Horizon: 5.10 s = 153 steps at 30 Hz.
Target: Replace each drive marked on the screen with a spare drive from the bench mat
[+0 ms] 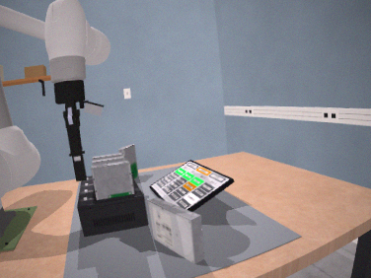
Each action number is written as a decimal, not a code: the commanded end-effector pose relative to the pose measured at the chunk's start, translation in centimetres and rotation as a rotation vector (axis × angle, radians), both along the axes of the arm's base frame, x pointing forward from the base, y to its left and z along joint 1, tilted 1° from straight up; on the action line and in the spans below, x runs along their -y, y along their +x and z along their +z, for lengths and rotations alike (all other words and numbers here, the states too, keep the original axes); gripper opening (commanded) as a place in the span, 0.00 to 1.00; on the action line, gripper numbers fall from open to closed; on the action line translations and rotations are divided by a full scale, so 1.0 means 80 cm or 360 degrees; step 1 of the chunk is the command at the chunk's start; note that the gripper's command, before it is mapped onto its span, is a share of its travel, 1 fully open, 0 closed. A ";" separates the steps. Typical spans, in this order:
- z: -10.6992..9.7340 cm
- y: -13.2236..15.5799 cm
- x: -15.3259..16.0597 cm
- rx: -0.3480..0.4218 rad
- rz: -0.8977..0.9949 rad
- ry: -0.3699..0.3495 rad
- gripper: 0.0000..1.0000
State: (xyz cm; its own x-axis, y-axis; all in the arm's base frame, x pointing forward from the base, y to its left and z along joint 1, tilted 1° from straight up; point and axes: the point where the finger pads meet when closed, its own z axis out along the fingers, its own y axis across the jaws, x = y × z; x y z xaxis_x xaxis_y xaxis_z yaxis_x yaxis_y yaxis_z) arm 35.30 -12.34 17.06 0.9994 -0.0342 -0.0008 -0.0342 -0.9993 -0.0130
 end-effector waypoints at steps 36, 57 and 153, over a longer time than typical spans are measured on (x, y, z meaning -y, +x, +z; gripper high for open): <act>0.073 0.034 0.004 -0.0007 -0.0714 0.0003 0.10; 0.072 0.100 0.005 -0.0020 -0.2153 0.0049 0.89; 0.045 0.100 0.004 -0.0032 -0.2500 0.0000 0.89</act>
